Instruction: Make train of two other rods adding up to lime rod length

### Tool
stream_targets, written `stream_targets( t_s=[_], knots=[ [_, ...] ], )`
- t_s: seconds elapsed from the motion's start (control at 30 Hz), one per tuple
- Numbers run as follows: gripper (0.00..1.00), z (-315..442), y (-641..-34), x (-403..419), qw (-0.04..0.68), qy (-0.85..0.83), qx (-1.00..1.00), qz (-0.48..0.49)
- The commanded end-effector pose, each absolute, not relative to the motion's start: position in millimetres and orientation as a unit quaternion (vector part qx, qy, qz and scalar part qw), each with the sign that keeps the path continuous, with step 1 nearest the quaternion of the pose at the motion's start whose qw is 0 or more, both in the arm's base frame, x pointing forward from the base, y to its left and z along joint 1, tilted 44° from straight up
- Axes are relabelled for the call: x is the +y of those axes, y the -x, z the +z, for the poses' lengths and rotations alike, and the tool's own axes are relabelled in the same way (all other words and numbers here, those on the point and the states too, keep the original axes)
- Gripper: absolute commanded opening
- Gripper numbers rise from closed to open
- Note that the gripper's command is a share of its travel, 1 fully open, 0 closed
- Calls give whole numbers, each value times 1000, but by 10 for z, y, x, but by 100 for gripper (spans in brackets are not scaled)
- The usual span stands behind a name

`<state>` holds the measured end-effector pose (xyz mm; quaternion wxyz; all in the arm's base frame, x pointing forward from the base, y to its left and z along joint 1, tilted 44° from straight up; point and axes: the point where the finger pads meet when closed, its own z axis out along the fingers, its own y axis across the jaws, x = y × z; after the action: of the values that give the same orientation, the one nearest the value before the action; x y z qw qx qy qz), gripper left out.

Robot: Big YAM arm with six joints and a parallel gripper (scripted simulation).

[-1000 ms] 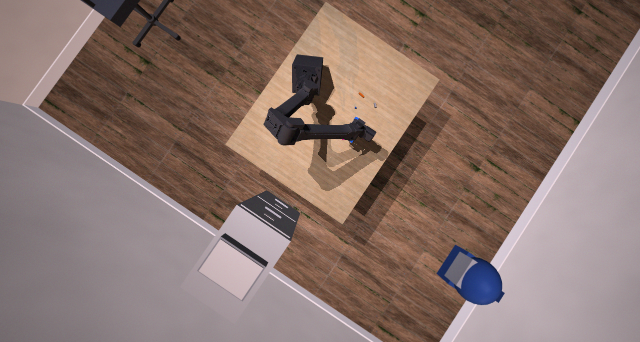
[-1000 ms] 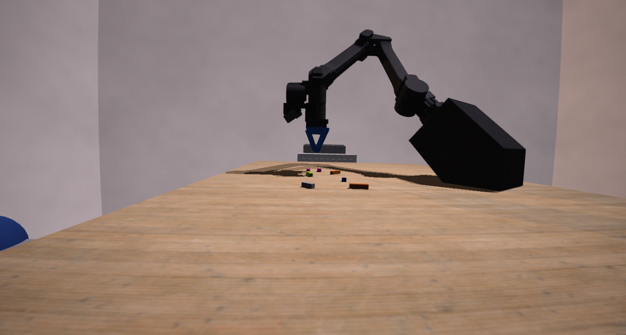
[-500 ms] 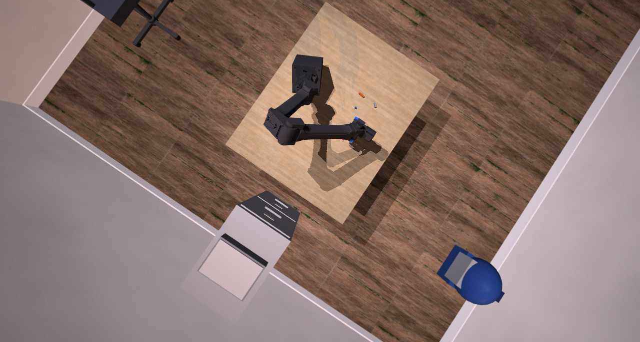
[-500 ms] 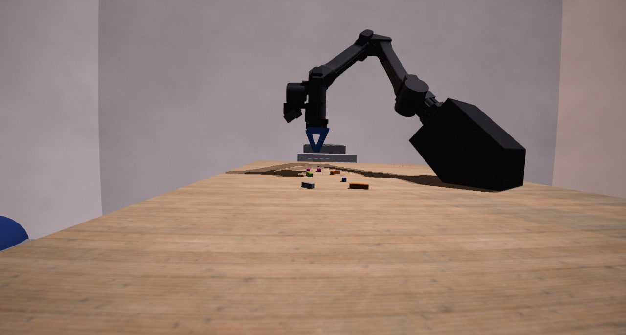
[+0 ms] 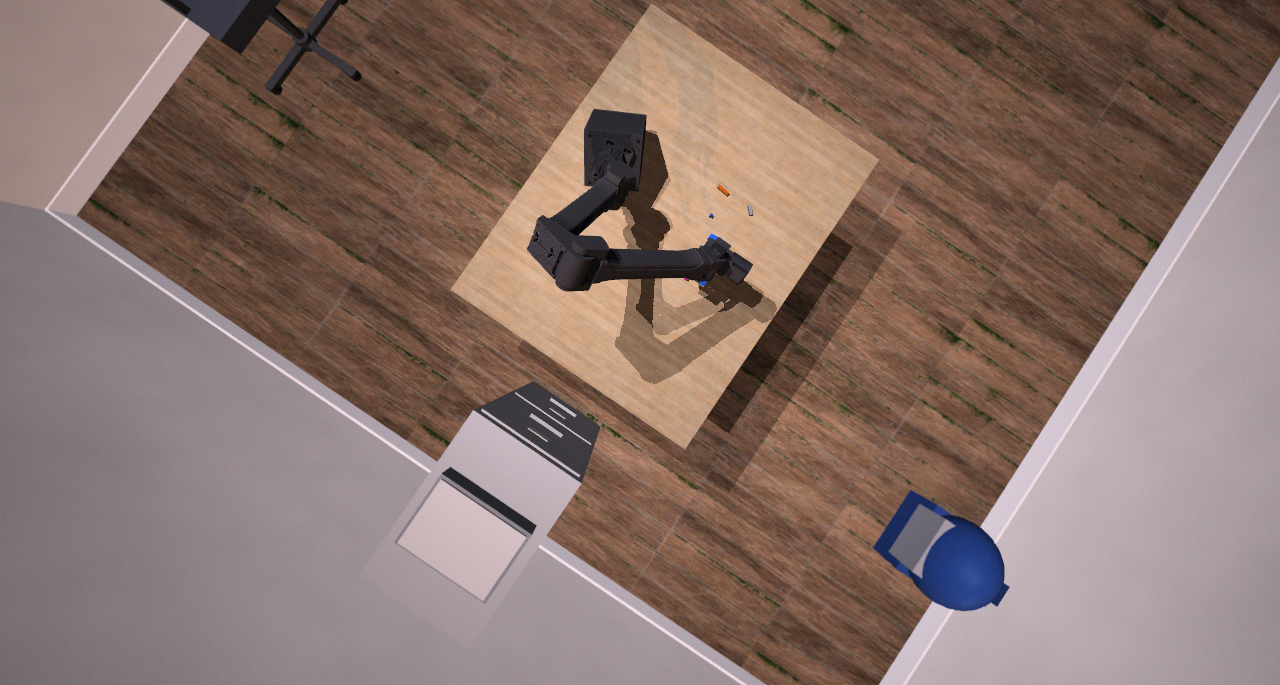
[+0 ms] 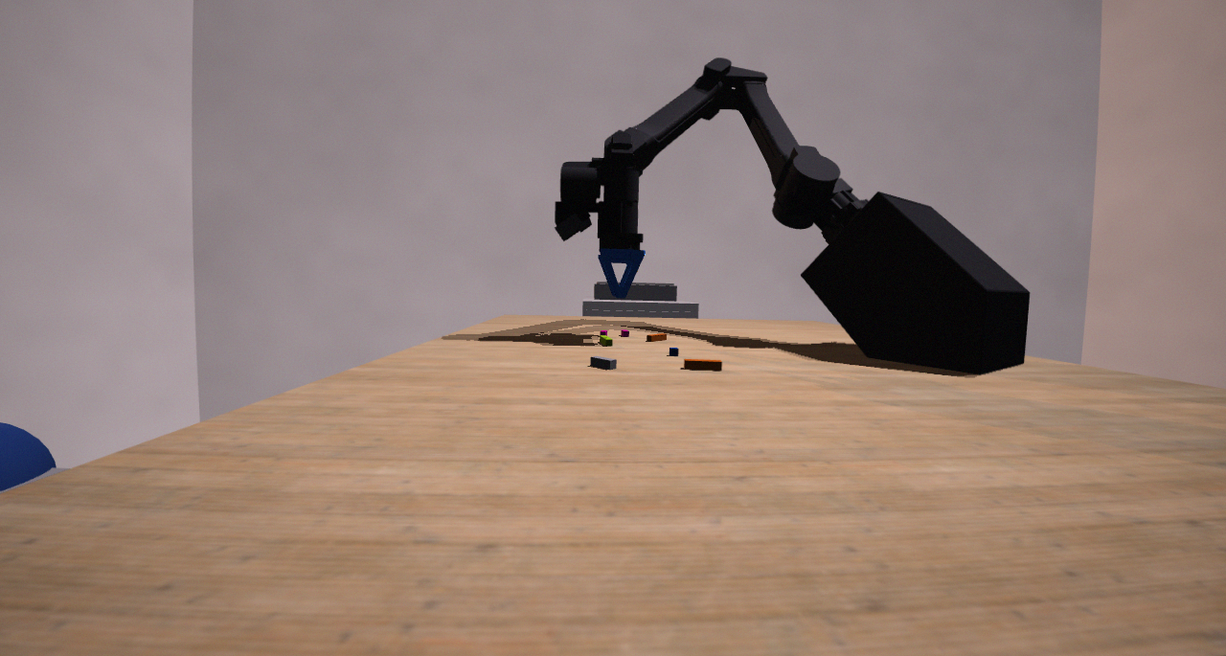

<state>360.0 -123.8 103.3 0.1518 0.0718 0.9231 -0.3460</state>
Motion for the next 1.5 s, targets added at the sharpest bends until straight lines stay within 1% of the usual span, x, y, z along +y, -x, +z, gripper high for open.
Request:
stream_targets(
  t_s=[0.0,0.9,1.03,1.13,1.2,1.27,1.33,1.37,1.43,1.47],
  knots=[
    [100,1164,-3699,-1267,167,-84,920,-345],
    [100,1163,-3700,-1266,167,-83,920,-345],
    [100,1130,-3773,-1150,159,-45,923,-348],
    [100,1088,-3793,-1099,139,1,925,-354],
    [100,1088,-3793,-1099,139,1,925,-354],
    [100,1048,-3832,-1043,122,50,924,-360],
    [100,1045,-3834,-1039,122,50,924,-359],
    [100,1019,-3846,-1007,109,81,922,-362],
    [100,1019,-3852,-1005,110,80,922,-362],
    [100,989,-3865,-969,95,115,919,-366]
  ],
)
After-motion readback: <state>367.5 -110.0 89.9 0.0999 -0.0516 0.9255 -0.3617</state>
